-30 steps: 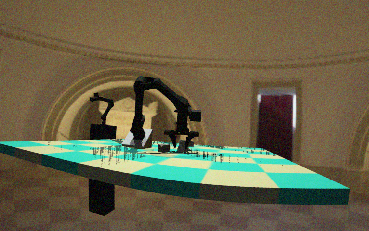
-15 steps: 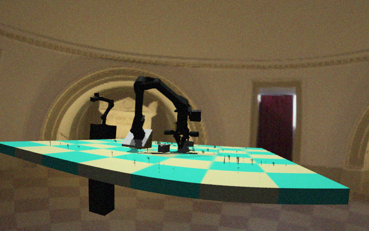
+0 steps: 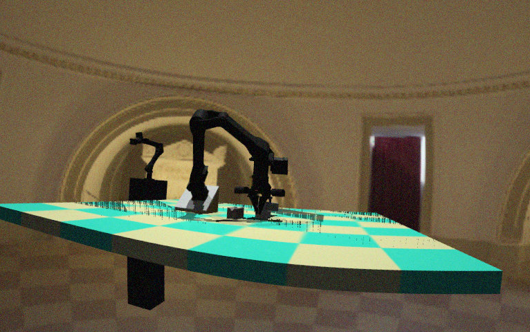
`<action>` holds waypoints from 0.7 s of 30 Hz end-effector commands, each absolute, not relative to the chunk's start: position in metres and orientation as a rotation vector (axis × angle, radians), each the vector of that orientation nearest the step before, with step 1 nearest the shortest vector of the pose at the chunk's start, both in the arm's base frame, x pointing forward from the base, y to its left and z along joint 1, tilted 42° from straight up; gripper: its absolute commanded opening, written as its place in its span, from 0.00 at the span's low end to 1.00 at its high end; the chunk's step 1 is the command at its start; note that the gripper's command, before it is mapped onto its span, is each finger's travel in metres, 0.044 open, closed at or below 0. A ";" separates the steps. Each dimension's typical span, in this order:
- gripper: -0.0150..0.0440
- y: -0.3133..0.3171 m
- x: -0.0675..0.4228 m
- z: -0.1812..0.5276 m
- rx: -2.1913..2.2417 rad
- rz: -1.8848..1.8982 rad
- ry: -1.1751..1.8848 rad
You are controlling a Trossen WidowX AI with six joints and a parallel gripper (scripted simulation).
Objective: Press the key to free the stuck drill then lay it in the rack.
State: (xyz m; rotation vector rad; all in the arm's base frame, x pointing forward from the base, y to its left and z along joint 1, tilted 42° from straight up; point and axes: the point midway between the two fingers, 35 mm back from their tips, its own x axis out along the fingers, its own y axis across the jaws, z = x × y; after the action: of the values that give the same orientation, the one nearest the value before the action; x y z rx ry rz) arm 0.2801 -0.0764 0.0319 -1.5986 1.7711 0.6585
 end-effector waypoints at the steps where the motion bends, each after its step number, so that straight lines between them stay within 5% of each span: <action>1: 0.25 -0.080 0.279 0.037 -1.604 0.660 1.771; 19: 0.25 -0.099 0.276 0.057 -1.605 0.659 1.772; 21: 0.34 -0.095 0.276 0.052 -1.599 0.659 1.774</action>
State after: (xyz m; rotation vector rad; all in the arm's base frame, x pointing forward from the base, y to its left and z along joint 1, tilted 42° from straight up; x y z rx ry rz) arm 0.2760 -0.0965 0.0529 -1.5984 1.7753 0.6567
